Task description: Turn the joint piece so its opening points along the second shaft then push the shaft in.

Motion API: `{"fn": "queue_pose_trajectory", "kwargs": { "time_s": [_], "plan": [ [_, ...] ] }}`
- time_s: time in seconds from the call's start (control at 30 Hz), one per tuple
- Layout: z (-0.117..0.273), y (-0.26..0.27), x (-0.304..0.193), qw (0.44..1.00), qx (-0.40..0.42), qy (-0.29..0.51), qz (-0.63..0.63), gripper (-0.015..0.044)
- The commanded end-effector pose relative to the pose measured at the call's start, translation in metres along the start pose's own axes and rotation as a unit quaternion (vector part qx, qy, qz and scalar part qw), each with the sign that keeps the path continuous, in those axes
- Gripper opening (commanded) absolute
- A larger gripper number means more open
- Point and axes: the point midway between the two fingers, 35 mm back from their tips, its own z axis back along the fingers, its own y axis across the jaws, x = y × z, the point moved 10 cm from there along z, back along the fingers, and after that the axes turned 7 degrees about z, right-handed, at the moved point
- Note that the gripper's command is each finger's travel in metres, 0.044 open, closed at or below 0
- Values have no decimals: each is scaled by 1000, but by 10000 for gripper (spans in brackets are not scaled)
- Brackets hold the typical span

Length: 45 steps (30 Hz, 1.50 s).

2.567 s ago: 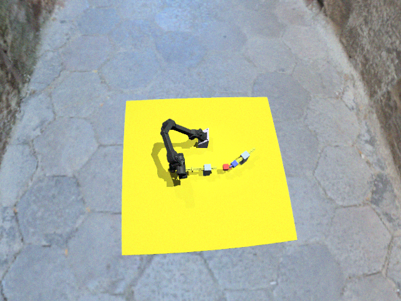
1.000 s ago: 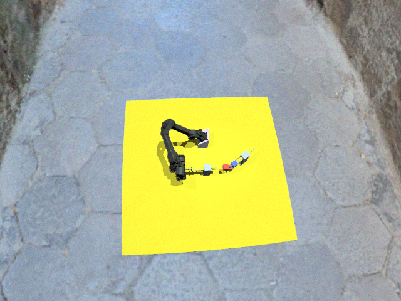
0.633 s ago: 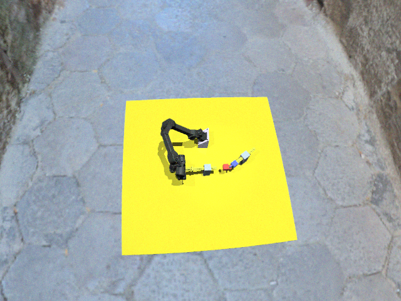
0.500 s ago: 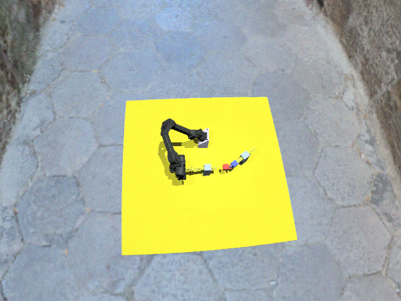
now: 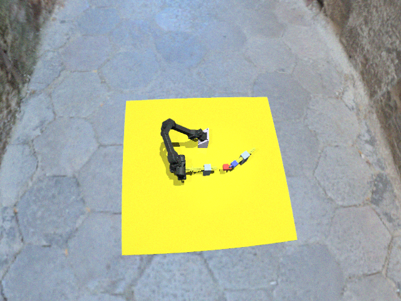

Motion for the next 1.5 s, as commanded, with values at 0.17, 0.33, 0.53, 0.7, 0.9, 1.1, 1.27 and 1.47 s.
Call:
{"fn": "queue_pose_trajectory", "kwargs": {
  "time_s": [0.17,0.33,0.53,0.7,0.9,1.1,1.27,1.47],
  "plan": [
    [0,2,-12,1000,0,-1,0,0],
    [0,2,-19,1000,0,-1,1,0],
    [0,3,-28,1000,0,-2,1,0],
    [-1,4,-35,1000,1,-1,1,0],
    [-1,5,-44,1000,1,-1,1,0],
    [-1,6,-52,1000,1,-1,1,0],
    [-1,7,-60,1000,1,-1,1,0],
    [-1,8,-69,1000,1,-1,1,0]
  ]
}}
